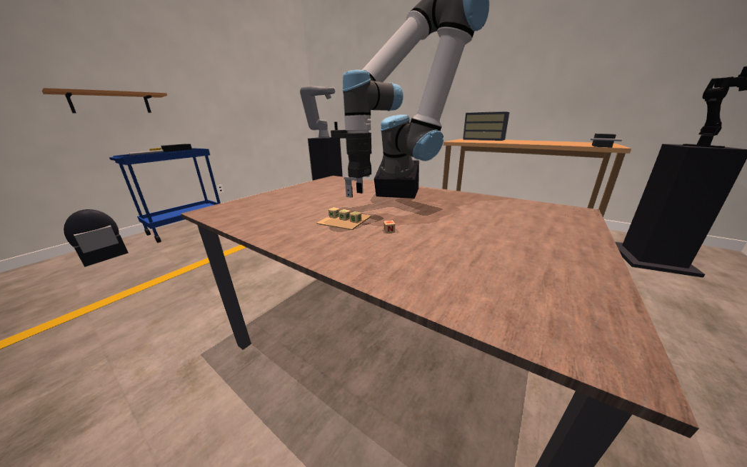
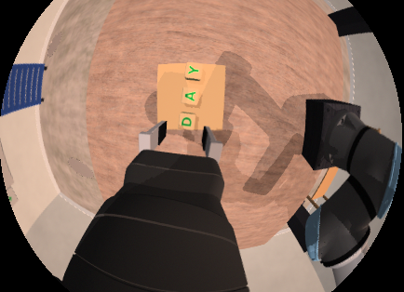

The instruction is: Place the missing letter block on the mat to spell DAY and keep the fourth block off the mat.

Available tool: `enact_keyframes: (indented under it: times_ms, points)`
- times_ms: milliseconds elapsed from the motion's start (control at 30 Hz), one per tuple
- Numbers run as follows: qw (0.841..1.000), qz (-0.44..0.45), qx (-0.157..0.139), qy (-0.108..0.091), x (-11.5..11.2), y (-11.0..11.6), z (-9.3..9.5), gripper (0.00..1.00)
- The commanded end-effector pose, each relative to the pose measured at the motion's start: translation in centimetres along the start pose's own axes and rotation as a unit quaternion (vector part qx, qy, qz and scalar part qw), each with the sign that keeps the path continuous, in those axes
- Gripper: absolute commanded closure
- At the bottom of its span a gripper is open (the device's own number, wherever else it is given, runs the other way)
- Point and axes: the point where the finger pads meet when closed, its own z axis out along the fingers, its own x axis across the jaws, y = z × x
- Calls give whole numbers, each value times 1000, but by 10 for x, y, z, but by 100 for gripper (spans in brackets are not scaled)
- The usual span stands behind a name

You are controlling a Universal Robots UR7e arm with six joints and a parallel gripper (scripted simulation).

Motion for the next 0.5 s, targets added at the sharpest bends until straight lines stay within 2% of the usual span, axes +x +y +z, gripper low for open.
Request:
enact_keyframes:
  times_ms: [0, 100, 467]
  points:
    - [1000, 0, 1, -4, -3, -1, -15, 0]
    - [1000, 0, 1, -4, -3, -1, -19, 0]
    - [1000, 0, 1, -4, -2, -1, -71, 0]
